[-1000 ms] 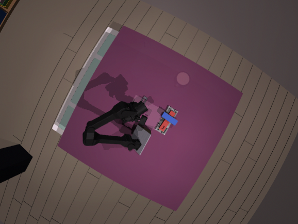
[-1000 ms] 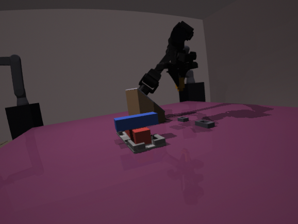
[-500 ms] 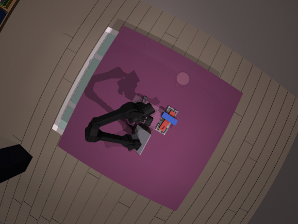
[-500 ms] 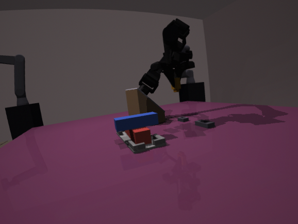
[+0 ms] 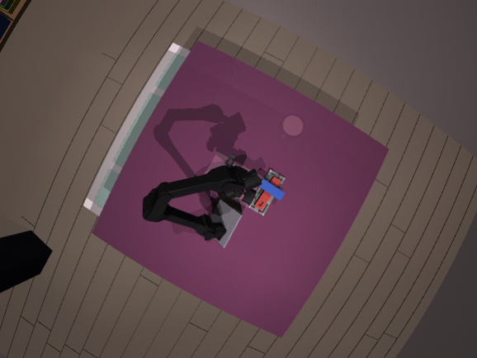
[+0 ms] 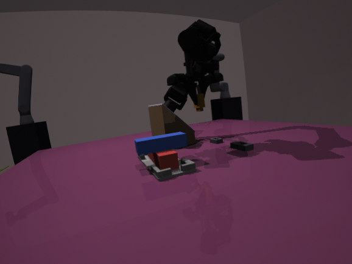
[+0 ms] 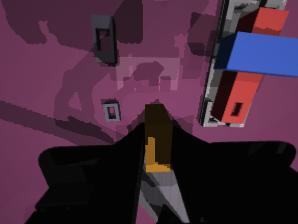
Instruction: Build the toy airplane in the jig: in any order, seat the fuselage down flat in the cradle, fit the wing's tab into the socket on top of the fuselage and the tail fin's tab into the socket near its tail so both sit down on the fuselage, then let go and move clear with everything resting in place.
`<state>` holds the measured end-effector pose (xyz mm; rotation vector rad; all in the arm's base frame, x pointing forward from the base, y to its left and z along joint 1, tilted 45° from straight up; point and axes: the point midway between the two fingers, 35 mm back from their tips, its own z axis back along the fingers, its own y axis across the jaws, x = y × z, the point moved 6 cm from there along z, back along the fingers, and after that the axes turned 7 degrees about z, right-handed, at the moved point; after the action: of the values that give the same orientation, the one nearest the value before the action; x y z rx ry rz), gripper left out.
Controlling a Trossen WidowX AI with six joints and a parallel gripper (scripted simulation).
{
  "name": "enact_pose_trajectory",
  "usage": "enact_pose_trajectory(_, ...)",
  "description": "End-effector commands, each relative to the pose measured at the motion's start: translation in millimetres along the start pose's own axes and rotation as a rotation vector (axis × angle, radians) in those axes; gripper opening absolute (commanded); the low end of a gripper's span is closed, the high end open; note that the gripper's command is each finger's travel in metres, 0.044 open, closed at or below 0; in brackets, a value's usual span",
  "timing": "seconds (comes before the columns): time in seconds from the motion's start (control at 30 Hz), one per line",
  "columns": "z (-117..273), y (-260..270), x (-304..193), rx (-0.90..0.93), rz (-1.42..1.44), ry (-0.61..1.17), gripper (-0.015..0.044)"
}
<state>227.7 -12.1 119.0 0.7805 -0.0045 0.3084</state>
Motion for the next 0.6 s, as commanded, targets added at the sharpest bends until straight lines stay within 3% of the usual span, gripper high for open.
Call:
enact_pose_trajectory(0.0, -1.2, -13.3, 1.1, -0.009, -0.003, 0.003, 0.0000)
enact_pose_trajectory(0.57, -11.4, -67.5, -3.6, -0.014, -0.043, 0.010, 0.0000)
